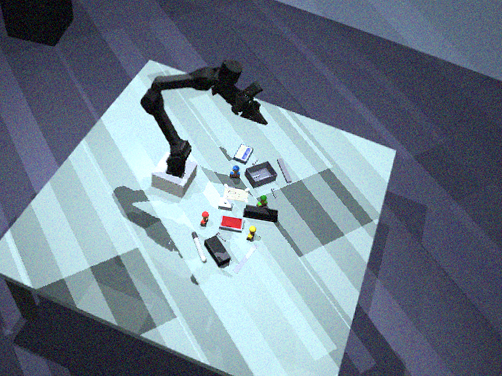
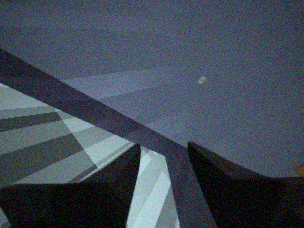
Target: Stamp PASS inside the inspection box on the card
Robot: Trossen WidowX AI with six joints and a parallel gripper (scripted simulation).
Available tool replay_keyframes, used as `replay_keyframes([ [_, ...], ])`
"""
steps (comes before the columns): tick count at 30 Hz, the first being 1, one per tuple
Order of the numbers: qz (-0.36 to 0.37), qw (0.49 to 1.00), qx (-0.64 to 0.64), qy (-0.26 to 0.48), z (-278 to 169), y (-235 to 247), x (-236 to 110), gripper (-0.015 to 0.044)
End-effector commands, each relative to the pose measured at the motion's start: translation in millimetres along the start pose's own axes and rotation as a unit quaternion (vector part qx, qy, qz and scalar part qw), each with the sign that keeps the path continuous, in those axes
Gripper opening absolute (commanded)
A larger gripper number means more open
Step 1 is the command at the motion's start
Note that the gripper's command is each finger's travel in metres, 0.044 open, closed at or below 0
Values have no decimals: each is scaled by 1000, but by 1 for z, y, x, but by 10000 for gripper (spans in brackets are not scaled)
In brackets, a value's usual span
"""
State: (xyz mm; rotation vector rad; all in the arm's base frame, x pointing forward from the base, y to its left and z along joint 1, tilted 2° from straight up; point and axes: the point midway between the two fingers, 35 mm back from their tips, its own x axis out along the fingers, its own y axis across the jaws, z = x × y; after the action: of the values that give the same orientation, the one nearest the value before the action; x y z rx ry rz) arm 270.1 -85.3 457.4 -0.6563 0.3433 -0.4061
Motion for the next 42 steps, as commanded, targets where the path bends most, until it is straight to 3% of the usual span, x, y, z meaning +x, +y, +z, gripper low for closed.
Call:
replay_keyframes([
  [1, 70, 996, 21, 51, -15, 44, 43, 213],
  [12, 251, 924, 97, 273, -100, 193, 131, 213],
  [23, 325, 760, 170, 537, -215, 322, 136, 213],
  [42, 325, 757, 171, 541, -223, 337, 136, 213],
])
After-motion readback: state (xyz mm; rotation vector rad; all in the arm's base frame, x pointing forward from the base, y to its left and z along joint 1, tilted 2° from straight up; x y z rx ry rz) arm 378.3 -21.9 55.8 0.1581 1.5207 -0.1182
